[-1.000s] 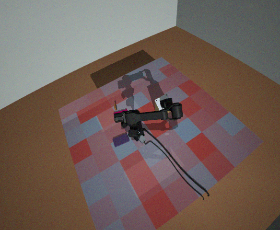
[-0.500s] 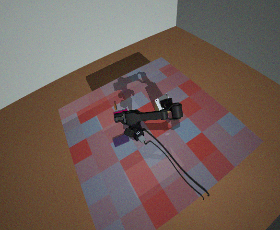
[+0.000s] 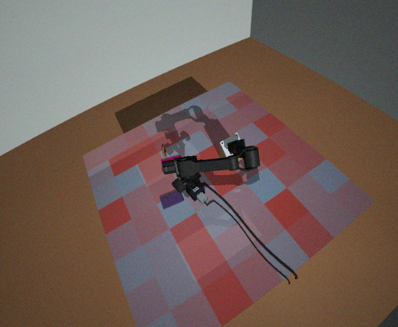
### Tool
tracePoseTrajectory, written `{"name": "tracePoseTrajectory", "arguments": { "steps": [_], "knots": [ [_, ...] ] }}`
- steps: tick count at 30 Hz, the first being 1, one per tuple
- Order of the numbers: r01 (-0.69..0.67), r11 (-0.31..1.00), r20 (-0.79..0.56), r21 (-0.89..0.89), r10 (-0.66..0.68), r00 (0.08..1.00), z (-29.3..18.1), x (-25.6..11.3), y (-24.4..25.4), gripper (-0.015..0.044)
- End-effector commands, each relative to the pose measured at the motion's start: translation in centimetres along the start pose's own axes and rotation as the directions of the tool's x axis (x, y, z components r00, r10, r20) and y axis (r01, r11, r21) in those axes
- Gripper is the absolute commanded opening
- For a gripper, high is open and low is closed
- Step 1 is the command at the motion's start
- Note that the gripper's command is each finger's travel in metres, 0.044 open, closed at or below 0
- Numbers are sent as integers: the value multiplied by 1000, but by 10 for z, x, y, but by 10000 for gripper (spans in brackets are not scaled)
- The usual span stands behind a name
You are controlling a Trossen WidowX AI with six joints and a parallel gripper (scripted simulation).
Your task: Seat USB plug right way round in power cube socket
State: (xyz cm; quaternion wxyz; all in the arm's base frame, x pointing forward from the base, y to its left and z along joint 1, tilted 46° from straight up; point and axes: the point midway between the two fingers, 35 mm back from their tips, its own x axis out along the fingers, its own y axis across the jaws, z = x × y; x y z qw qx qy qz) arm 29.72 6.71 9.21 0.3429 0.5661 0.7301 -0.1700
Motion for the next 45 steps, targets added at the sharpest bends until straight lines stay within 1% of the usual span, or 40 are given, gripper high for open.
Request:
{"name": "tracePoseTrajectory", "arguments": {
  "steps": [1,14,45],
  "knots": [
    [-1,995,1,99,1,1000,0,0,0,0],
    [-1,993,1,117,1,1000,0,0,0,0],
    [-2,995,-18,97,4,1000,-2,3,0,0]
  ]
}}
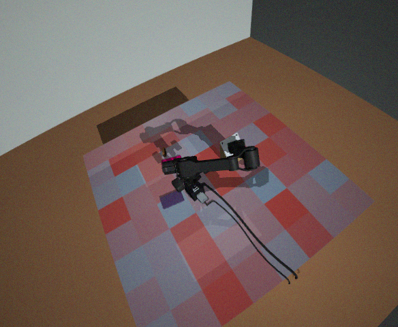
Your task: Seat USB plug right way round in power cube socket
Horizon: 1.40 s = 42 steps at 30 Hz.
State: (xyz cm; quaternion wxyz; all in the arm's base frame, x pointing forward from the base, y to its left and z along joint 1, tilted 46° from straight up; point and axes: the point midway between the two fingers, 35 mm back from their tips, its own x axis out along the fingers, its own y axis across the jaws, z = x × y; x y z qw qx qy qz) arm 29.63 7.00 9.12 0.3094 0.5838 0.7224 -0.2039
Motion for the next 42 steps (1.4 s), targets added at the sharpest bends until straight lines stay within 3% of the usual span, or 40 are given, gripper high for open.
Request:
{"name": "tracePoseTrajectory", "arguments": {
  "steps": [1,42],
  "knots": [
    [-3,1000,-7,-5,3,1000,-1,1,0,0],
    [-4,1000,-32,-26,3,999,-3,6,1,0]
  ]
}}
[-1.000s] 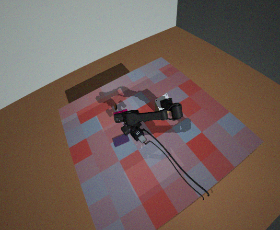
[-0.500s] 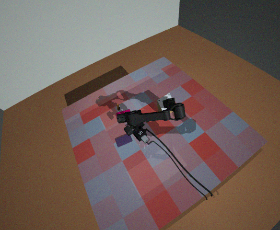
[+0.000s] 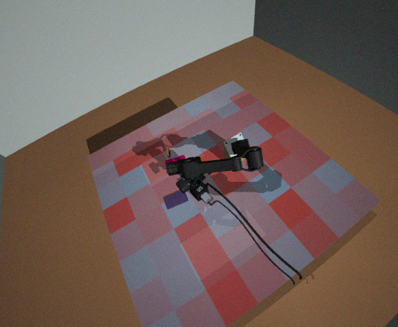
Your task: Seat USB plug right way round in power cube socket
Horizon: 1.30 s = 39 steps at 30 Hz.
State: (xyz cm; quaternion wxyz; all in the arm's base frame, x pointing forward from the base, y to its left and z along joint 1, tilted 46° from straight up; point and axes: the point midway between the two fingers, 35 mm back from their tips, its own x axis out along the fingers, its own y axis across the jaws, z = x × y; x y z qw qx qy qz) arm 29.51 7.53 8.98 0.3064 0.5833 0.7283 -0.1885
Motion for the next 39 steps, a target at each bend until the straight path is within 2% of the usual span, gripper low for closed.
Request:
{"name": "tracePoseTrajectory", "arguments": {
  "steps": [1,39],
  "knots": [
    [-3,1000,-7,-5,3,1000,0,1,1,0],
    [-3,1000,-30,-25,3,1000,-3,5,1,0]
  ]
}}
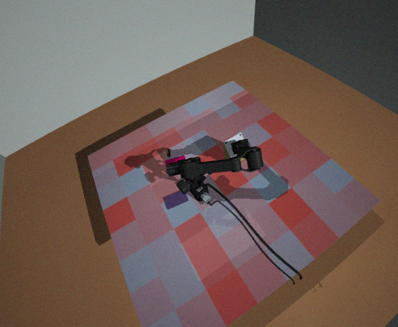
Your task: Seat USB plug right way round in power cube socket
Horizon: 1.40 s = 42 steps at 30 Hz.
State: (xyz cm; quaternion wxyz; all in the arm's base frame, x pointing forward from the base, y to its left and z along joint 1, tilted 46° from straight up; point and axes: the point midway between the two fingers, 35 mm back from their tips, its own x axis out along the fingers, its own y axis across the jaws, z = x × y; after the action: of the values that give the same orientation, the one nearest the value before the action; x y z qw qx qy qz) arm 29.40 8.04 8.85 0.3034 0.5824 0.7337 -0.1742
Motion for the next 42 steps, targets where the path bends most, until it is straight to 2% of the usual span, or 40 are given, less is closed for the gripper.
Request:
{"name": "tracePoseTrajectory", "arguments": {
  "steps": [1,42],
  "knots": [
    [-3,1000,-7,-5,3,1000,0,1,1,0],
    [-3,1000,-8,-6,3,1000,0,6,1,0]
  ]
}}
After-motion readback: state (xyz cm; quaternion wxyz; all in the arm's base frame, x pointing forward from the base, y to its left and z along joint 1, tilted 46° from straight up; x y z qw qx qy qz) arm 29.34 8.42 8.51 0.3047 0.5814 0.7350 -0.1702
